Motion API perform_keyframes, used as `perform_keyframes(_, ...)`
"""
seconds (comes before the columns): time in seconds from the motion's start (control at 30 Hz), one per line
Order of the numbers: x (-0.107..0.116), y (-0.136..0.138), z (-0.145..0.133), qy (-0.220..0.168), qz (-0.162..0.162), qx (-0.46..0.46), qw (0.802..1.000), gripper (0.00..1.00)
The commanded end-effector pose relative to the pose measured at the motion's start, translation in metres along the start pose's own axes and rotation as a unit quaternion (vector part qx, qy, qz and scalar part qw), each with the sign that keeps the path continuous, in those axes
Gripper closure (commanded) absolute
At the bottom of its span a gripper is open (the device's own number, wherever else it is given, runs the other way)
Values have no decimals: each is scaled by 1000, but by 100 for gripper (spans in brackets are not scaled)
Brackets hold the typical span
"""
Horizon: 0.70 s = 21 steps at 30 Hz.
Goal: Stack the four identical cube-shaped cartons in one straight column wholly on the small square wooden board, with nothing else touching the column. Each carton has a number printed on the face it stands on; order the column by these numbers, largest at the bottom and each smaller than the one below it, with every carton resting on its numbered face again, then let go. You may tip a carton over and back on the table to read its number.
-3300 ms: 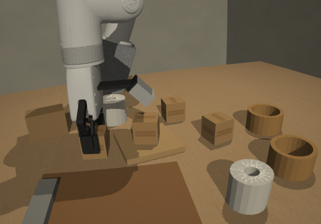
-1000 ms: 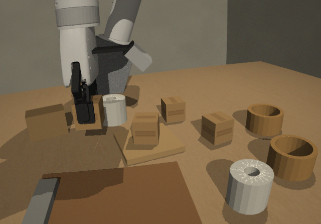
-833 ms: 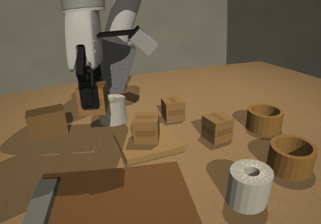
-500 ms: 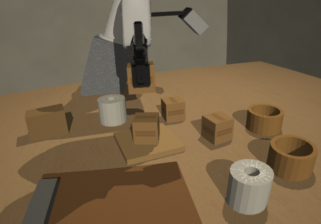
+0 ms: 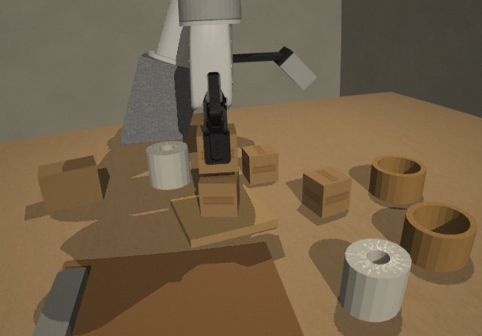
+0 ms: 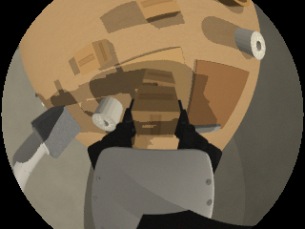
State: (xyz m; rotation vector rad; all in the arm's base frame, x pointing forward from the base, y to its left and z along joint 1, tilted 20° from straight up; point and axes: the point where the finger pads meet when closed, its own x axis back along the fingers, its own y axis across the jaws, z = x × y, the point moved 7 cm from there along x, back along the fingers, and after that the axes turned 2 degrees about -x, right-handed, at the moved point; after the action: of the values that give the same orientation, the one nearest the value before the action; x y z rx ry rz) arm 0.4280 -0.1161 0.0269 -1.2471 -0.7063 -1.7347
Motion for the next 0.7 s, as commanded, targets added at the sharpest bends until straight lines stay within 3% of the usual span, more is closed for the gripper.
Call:
perform_keyframes(0.0,-5,1,0,0,-1,0,1000,100)
perform_keyframes(0.63,-11,1,0,0,-1,0,1000,100)
perform_keyframes(0.67,-11,1,0,0,-1,0,1000,0)
